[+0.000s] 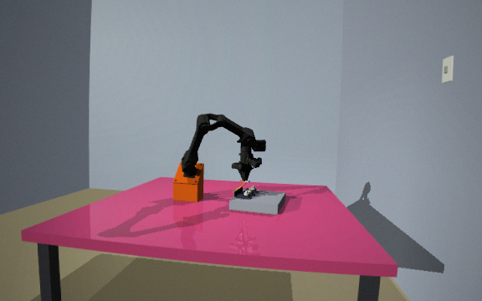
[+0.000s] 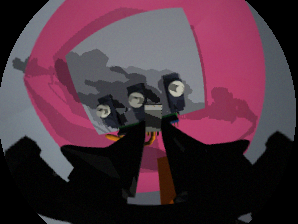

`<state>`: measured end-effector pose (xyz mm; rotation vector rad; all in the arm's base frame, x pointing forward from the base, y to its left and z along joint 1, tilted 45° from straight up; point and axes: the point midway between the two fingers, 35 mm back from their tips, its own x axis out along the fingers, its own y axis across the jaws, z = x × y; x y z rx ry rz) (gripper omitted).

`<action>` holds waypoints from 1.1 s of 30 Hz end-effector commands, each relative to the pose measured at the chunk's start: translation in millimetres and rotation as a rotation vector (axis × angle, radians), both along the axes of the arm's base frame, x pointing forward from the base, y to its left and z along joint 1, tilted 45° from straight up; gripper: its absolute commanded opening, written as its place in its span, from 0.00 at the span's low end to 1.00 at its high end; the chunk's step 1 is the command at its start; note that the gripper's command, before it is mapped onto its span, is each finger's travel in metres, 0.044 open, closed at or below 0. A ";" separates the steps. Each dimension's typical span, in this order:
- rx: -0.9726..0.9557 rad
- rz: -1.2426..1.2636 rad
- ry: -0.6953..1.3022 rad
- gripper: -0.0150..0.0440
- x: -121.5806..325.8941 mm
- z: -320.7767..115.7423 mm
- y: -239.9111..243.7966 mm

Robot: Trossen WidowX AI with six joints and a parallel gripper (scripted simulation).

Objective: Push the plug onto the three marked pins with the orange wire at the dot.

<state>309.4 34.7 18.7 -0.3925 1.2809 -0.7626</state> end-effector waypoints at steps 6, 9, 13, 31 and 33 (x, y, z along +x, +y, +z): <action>-0.003 0.051 0.060 0.25 -33.8 3.7 -10.2; -0.006 0.069 0.079 0.25 -45.4 4.8 -14.2; -0.009 0.093 0.103 0.25 -61.0 5.8 -19.8; -0.023 0.185 0.197 0.25 -122.3 2.9 -45.4; -0.022 0.185 0.197 0.25 -121.7 0.0 -47.9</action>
